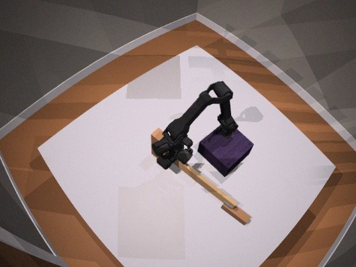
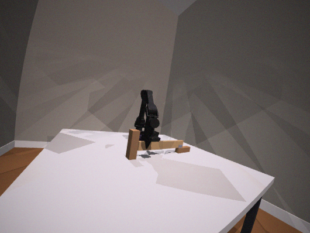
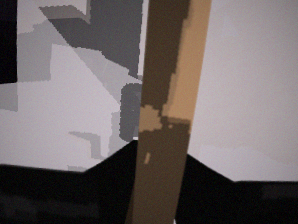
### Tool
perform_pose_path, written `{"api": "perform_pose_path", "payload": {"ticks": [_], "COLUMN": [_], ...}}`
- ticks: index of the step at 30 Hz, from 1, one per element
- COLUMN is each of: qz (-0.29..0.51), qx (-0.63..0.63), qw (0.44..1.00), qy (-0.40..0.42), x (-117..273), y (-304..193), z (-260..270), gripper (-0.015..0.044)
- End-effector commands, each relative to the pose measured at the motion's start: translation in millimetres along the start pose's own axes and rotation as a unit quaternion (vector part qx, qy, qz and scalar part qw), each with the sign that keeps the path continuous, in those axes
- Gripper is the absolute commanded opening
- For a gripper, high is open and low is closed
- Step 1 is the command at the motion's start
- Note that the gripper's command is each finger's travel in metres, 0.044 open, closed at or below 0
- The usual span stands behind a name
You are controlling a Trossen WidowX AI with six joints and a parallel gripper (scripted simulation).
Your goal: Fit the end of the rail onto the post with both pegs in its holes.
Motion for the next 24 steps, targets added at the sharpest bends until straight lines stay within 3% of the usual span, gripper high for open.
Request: {"api": "perform_pose_path", "payload": {"ticks": [1,24], "qz": [0.002,0.002], "qx": [0.001,0.001], "qw": [1.0,1.0], "qy": [-0.003,-0.003], "x": [1.3,2.0], "y": [-2.3,-9.5], "z": [-1.7,-1.4], "gripper": [0.0,0.0]}}
Point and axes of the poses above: the point midway between the two fingers, 35 mm back from their tips, its own x axis back along the fingers, its own z axis across the jaws, y = z × x, the point moved 10 cm from there along x, back along the fingers, and after that the axes turned 3 degrees about x, right-handed, at the moved point
